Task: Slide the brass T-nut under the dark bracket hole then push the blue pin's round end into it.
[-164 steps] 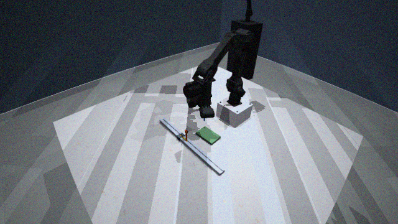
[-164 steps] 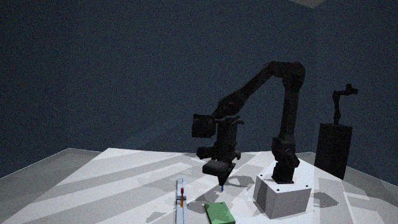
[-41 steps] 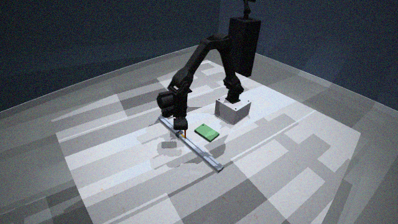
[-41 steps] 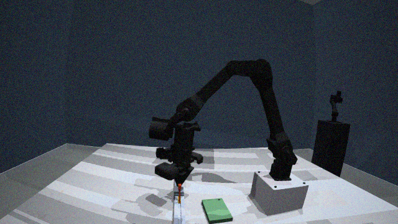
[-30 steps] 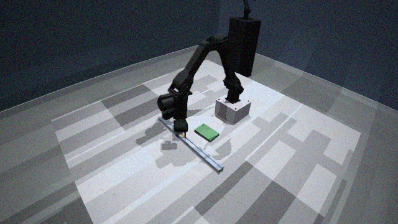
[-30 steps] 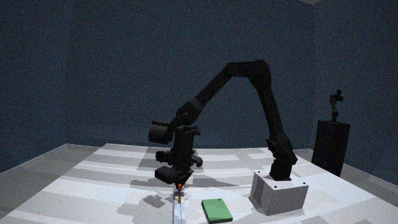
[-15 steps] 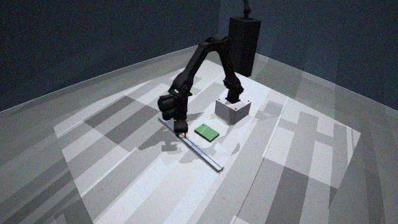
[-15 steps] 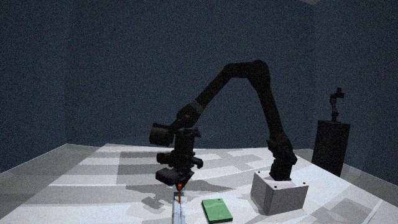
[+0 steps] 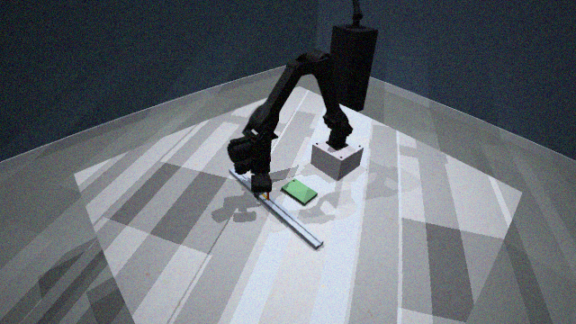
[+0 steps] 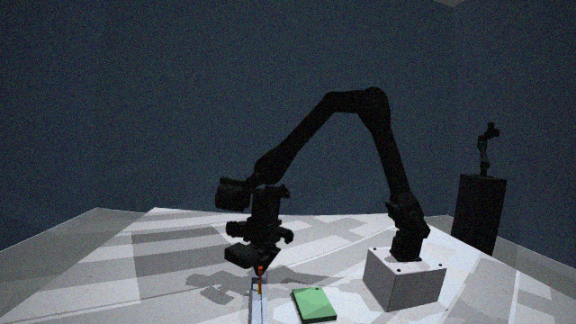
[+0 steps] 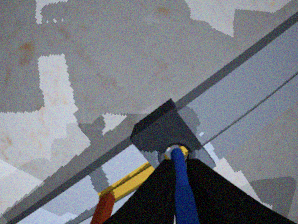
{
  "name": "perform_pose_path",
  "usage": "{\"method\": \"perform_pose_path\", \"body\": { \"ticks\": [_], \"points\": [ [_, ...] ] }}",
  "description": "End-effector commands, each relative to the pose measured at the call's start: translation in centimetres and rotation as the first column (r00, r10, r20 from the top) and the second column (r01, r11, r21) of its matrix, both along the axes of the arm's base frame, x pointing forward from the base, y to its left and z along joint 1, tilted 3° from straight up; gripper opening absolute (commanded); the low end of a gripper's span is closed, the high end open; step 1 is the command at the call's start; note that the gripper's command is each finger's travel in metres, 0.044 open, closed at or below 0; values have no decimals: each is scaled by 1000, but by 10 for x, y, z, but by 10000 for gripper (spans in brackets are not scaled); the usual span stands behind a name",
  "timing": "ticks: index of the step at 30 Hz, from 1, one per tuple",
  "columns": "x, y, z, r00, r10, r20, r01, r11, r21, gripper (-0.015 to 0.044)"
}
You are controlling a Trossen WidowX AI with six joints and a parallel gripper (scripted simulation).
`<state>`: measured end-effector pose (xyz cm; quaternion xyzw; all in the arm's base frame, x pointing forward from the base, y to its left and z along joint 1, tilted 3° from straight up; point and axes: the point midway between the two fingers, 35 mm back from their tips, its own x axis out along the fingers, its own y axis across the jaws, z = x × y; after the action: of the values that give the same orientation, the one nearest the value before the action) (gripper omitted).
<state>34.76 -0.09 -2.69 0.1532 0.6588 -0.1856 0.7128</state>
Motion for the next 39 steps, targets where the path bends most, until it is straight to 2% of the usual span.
{"method": "perform_pose_path", "body": {
  "ticks": [1,39],
  "points": [
    [0,0,-1,1000,-1,-14,1,1000,-2,-150],
    [6,1,-1,992,-6,-124,4,1000,-16,-150]
  ]
}}
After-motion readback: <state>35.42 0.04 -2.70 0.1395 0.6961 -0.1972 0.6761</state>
